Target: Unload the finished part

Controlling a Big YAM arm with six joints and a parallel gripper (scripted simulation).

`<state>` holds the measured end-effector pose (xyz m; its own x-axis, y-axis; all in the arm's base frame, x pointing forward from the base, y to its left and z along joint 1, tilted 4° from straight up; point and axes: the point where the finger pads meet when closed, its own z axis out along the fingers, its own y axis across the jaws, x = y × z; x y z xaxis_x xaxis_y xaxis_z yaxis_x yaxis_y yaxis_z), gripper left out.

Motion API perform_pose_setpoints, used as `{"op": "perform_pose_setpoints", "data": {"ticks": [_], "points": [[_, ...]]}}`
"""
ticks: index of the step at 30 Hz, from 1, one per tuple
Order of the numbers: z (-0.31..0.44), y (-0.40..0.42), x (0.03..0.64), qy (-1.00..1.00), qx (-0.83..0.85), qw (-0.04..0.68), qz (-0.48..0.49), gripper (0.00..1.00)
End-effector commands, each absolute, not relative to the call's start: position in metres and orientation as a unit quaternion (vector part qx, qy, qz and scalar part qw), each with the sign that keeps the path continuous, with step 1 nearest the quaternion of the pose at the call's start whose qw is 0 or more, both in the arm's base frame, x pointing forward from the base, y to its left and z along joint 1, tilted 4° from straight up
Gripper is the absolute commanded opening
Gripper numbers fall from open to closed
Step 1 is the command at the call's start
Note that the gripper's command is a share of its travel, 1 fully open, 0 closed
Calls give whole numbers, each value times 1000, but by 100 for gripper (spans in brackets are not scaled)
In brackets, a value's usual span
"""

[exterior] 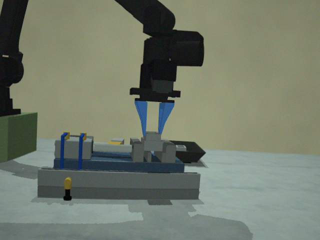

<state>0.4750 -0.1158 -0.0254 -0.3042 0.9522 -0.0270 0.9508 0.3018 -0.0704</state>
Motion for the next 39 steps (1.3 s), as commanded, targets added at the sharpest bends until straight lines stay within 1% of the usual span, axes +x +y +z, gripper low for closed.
{"op": "perform_pose_setpoints", "data": {"ticks": [1,16,18,22,34,36,39], "points": [[-27,-125,482,-805,-592,3,34,0],[-24,-125,482,-805,-592,4,34,0],[-17,-125,485,-805,-592,3,33,0],[10,-127,499,-805,-593,-23,22,0],[28,-123,502,-805,-593,-25,21,0],[27,-120,495,-805,-593,-17,25,0],[38,-120,503,-805,-593,-25,21,0]]}}
